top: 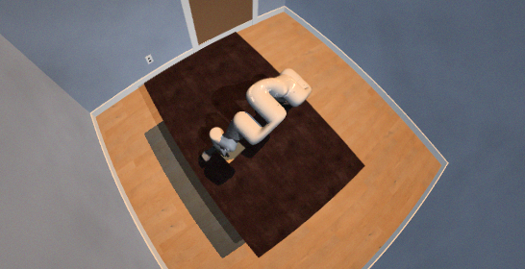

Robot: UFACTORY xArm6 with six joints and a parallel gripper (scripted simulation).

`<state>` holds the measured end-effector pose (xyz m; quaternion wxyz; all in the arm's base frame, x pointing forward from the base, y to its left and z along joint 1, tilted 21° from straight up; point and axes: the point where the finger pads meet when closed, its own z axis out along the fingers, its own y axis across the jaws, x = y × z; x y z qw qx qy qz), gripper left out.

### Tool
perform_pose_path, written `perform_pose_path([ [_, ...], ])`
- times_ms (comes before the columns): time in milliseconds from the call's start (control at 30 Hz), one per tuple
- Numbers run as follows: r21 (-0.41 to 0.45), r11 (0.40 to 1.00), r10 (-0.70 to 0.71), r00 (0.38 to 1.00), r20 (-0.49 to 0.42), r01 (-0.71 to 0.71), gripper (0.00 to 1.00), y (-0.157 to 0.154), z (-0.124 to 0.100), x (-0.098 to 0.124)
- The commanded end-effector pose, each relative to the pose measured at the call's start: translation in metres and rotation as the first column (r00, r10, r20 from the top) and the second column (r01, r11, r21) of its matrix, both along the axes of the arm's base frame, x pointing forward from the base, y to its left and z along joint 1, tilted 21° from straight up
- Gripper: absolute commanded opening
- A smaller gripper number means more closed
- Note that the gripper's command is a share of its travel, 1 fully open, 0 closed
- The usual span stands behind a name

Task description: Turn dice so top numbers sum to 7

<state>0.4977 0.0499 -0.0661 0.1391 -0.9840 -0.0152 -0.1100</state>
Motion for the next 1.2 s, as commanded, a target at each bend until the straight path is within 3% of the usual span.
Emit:
perform_pose_path([
  [0,0.0,1.0,-0.001,1.0,0.003,0.001,0.31,0.0,0.002,0.001],
  [233,0.0,1.0,-0.001,1.0,0.003,0.001,0.31,-0.003,0.012,-0.001],
  [700,0.0,1.0,-0.001,1.0,0.003,0.001,0.31,-0.022,0.075,-0.016],
  [1033,0.0,1.0,-0.001,1.0,0.003,0.001,0.31,-0.025,0.086,-0.018],
  [1067,0.0,1.0,-0.001,1.0,0.003,0.001,1.0,-0.025,0.086,-0.018],
  [1167,0.0,1.0,-0.001,1.0,0.003,0.001,1.0,-0.025,0.086,-0.018],
])
